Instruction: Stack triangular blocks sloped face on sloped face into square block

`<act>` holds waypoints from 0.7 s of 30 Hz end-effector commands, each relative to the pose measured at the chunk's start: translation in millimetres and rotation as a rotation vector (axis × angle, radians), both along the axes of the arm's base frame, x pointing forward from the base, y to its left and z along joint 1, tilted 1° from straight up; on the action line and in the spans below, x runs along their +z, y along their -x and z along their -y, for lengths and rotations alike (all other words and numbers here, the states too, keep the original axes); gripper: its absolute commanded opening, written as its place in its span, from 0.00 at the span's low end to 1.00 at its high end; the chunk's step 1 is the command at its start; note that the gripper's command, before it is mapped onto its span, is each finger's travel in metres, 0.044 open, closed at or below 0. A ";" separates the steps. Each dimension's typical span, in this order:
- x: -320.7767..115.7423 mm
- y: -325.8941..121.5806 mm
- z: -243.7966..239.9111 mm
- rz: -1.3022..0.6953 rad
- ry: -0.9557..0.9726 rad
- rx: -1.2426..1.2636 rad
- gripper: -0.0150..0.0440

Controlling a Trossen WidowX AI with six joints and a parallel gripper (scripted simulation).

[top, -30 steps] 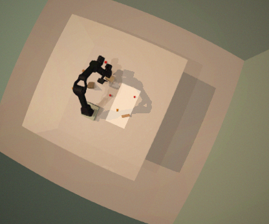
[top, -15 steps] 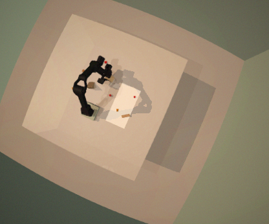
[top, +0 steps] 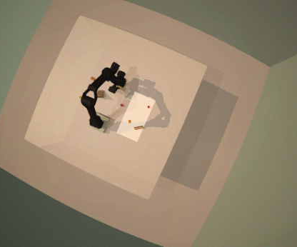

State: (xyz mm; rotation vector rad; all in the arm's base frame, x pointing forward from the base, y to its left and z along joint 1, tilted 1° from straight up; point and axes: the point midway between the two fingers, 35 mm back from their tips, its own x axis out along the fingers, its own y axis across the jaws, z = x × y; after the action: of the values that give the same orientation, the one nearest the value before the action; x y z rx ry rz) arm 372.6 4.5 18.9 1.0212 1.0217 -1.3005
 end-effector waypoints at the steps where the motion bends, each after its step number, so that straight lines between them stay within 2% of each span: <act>1: 4.2 1.0 6.3 -0.003 -0.106 0.004 0.25; 21: 17.3 0.6 40.7 -0.011 -0.621 0.006 0.25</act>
State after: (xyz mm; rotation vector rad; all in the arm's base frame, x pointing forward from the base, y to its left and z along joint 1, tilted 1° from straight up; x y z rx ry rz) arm 370.5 -30.3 34.2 1.4062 1.4228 -1.0530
